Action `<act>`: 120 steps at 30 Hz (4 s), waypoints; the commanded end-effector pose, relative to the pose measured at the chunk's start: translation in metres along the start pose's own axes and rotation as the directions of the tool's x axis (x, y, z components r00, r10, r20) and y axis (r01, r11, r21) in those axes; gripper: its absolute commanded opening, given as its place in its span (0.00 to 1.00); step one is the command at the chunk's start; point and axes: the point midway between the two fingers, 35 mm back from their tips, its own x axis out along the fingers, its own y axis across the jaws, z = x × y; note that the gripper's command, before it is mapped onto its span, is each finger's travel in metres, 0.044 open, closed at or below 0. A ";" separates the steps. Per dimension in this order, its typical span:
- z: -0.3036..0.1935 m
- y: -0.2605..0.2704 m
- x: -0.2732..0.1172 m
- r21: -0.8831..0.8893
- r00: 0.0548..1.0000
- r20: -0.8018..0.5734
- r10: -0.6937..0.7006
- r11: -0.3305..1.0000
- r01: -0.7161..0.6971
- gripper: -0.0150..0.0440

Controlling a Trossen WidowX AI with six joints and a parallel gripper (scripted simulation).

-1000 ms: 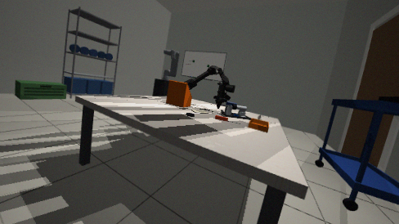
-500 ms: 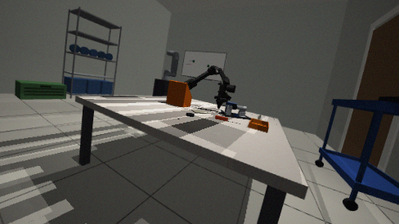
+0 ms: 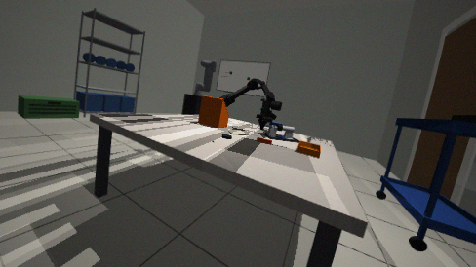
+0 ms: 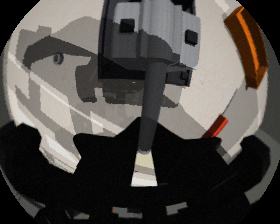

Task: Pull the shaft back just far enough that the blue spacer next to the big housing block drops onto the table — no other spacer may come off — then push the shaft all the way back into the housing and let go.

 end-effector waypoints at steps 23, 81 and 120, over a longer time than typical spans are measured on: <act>0.014 0.000 -0.001 -0.004 1.000 0.011 -0.001 1.000 0.001 0.25; 0.037 0.000 -0.002 -0.005 1.000 0.012 -0.001 1.000 0.001 0.25; 0.048 0.000 -0.002 -0.005 1.000 0.013 -0.001 1.000 0.001 0.25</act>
